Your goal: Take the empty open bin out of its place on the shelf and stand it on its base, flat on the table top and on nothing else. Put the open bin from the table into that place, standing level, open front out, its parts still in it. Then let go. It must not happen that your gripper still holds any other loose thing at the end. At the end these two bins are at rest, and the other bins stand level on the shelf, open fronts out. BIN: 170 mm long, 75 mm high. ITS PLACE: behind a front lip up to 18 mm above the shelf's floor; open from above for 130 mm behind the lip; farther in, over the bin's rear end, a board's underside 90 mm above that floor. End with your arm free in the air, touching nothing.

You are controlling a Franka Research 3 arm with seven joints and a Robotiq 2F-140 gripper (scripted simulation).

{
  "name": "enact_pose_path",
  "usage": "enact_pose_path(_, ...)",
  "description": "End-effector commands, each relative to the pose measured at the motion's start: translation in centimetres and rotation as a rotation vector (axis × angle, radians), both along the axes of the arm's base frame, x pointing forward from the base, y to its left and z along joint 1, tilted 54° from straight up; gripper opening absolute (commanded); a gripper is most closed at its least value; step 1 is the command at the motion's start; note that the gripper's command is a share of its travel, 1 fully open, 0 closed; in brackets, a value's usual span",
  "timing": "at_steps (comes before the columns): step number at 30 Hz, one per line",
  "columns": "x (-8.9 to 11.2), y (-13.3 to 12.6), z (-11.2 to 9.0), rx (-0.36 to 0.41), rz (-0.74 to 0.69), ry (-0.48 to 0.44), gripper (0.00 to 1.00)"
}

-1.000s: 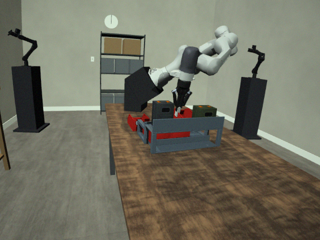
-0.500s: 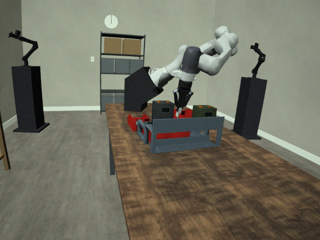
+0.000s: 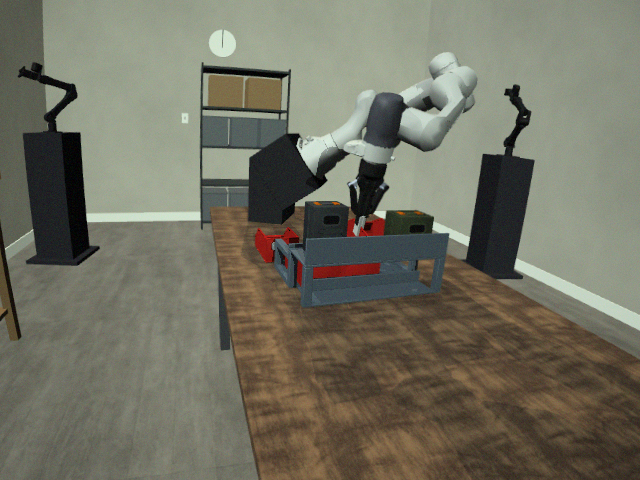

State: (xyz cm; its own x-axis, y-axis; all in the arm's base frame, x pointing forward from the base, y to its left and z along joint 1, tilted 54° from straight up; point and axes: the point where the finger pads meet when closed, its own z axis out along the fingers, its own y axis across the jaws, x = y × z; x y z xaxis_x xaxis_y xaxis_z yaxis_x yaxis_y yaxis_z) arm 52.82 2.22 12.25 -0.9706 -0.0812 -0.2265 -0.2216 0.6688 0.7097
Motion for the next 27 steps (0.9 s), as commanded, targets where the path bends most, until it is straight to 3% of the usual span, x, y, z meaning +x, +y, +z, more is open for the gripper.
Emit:
enact_pose_path(1, 0.05, -0.06, 0.04, 0.001, -0.004, 0.011, 0.00)
enact_pose_path(27, 0.86, -0.17, 0.39, 0.000, -0.004, 0.011, 0.00)
